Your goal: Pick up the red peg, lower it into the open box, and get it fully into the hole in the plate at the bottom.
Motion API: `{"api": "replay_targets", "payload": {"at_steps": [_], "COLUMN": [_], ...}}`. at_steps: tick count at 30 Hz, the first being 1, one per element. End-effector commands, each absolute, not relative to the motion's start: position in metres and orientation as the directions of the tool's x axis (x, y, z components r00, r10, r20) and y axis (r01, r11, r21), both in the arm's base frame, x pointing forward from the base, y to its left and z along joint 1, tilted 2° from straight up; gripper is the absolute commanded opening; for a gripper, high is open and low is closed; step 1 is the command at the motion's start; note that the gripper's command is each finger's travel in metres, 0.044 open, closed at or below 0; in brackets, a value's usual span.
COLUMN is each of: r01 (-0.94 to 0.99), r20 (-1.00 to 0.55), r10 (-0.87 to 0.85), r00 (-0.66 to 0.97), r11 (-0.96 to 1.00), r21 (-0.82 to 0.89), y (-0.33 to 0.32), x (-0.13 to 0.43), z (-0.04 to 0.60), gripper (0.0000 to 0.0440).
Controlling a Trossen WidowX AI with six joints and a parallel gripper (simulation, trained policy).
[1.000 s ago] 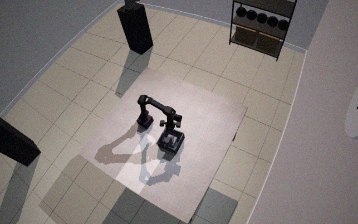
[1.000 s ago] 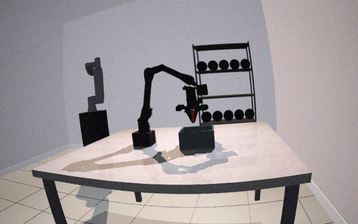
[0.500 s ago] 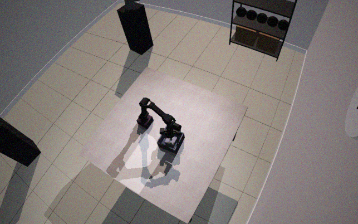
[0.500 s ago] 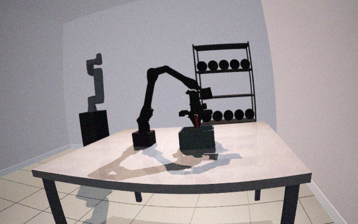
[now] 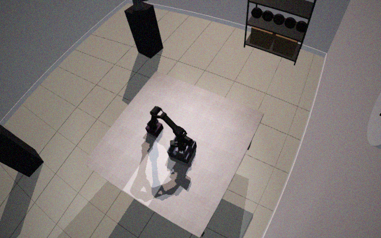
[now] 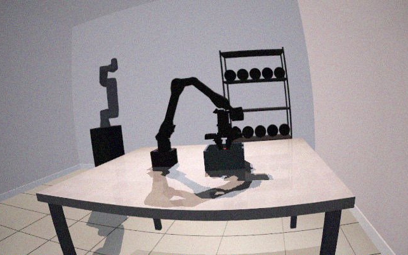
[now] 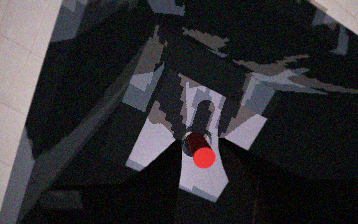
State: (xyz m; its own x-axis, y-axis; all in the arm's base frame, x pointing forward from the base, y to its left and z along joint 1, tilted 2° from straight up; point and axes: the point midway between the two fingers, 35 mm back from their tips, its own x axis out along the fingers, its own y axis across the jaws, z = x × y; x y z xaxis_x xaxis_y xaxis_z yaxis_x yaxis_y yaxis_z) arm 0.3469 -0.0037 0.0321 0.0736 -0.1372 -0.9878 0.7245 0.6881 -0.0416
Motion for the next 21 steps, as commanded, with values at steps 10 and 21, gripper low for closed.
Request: {"api": "replay_targets", "payload": {"at_steps": [10,21], "r01": [0.724,0.695], "r20": [-0.994,-0.984], "r10": [-0.064,0.034], "r00": [0.092,0.176], "r11": [0.689,0.704], "r21": [0.023,0.149], "y": [-0.011,0.001], "x": [0.388,0.433], "z": [0.048,0.072], "gripper": [0.0408,0.044]}}
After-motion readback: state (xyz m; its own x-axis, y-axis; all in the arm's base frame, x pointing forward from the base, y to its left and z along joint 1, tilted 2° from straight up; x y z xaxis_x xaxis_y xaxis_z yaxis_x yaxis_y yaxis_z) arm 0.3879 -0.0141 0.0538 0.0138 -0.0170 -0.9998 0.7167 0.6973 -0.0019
